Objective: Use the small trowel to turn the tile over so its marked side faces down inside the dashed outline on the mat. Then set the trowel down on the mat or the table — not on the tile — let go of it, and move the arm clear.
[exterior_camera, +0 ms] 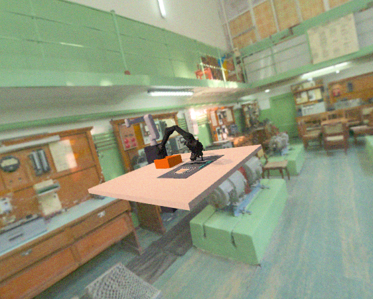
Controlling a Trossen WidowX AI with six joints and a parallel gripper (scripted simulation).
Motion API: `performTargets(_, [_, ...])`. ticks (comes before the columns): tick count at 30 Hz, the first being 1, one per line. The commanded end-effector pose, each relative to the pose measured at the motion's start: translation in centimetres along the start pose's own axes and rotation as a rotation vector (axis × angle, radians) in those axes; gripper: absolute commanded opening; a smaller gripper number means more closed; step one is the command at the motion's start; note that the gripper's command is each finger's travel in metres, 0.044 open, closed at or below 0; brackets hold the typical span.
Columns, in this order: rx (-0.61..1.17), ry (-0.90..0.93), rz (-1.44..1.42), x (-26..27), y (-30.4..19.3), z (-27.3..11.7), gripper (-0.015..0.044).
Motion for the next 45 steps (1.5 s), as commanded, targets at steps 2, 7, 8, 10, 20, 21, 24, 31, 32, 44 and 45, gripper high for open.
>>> performTargets(2, [0.090, 0.020, -0.099, 2.4, -0.7, 1.9, 0.0000])
performTargets(7, [0.177, 0.030, -0.189, 4.6, -1.8, 3.7, 0.0000])
performTargets(8, [0.194, 0.033, -0.207, 5.0, -2.0, 4.0, 0.0000])
performTargets(10, [0.228, 0.039, -0.242, 5.9, -2.5, 4.7, 0.0000])
performTargets(20, [0.398, 0.076, -0.414, 10.0, -5.3, 7.8, 0.0000])
performTargets(21, [0.415, 0.081, -0.430, 10.4, -5.6, 8.1, 0.0000])
performTargets(24, [0.454, 0.092, -0.468, 11.3, -6.4, 8.8, 0.0000])
performTargets(31, [0.457, 0.093, -0.471, 11.1, -6.4, 9.2, 0.0000])
performTargets(32, [0.457, 0.093, -0.471, 11.0, -6.3, 9.3, 0.0000])
performTargets(44, [0.456, 0.092, -0.471, 9.8, -5.9, 10.7, 0.0000])
performTargets(45, [0.456, 0.092, -0.471, 9.7, -5.9, 10.8, 0.0000])
Point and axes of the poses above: the point midway between the two fingers, 35 mm back from their tips, its own z axis out along the fingers, its own x axis across the jaws, y = z × x, the point moved 8 cm from there along -z, back along the fingers, and after that the axes turned 8 degrees about z, right-handed, at the moved point
